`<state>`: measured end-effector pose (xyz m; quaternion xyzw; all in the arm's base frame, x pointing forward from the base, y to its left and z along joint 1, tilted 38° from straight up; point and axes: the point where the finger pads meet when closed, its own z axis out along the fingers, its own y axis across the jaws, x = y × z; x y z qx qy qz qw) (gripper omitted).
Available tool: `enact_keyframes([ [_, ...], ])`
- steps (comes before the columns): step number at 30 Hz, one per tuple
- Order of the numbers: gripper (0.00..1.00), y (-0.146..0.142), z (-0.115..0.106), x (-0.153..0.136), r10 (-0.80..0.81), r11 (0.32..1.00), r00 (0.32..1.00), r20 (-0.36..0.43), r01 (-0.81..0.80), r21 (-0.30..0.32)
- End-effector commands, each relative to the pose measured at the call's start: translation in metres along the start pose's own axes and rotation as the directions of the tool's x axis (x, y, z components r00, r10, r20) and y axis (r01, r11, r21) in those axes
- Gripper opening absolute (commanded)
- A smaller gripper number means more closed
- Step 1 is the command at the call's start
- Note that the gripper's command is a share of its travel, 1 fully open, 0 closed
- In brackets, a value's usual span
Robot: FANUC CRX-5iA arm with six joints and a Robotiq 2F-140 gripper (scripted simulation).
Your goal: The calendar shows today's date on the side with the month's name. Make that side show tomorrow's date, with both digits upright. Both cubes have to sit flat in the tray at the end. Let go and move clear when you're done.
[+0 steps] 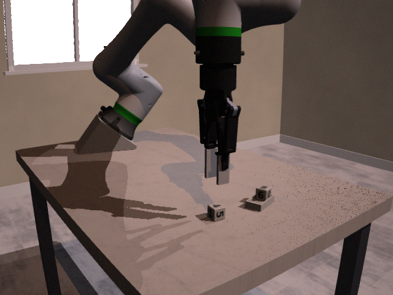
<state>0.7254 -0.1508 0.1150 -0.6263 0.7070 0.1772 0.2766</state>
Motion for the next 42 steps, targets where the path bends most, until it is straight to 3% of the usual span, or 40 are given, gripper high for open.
enact_keyframes([
  [1,0.35,0.000,0.000,0.000,0.000,1.000,1.000,0.000,0.000,0.001],
  [19,0.35,0.000,0.004,0.000,0.000,1.000,1.000,0.000,0.000,0.000],
  [42,0.35,-0.001,0.033,0.000,0.000,1.000,1.000,0.000,0.000,0.000],
])
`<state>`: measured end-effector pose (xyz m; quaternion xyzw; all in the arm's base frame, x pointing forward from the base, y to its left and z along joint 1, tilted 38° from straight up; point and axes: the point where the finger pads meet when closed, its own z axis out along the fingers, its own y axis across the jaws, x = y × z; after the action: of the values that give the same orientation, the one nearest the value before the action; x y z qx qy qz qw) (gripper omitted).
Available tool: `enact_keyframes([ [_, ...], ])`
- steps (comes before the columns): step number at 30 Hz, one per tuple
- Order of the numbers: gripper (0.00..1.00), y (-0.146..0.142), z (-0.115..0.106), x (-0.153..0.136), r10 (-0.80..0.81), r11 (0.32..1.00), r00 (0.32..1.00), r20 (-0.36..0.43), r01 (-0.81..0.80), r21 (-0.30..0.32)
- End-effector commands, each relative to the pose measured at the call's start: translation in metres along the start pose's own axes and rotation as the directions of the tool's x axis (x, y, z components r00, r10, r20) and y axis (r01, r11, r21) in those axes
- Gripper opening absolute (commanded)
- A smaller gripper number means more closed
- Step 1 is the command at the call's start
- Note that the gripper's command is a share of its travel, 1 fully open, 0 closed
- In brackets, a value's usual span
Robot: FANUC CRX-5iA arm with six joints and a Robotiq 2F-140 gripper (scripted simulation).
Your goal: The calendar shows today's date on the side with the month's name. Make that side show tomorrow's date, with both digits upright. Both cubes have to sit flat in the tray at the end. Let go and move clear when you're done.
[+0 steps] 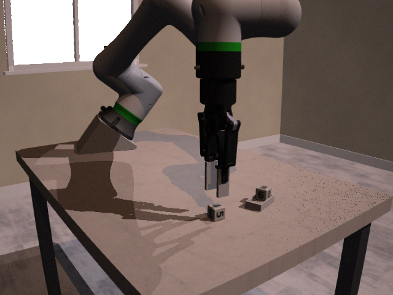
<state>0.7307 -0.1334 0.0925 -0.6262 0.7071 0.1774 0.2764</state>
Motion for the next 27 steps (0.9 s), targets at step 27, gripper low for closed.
enact_keyframes([
  [27,0.35,-0.001,0.023,0.000,0.000,1.000,1.000,0.000,0.000,0.001],
])
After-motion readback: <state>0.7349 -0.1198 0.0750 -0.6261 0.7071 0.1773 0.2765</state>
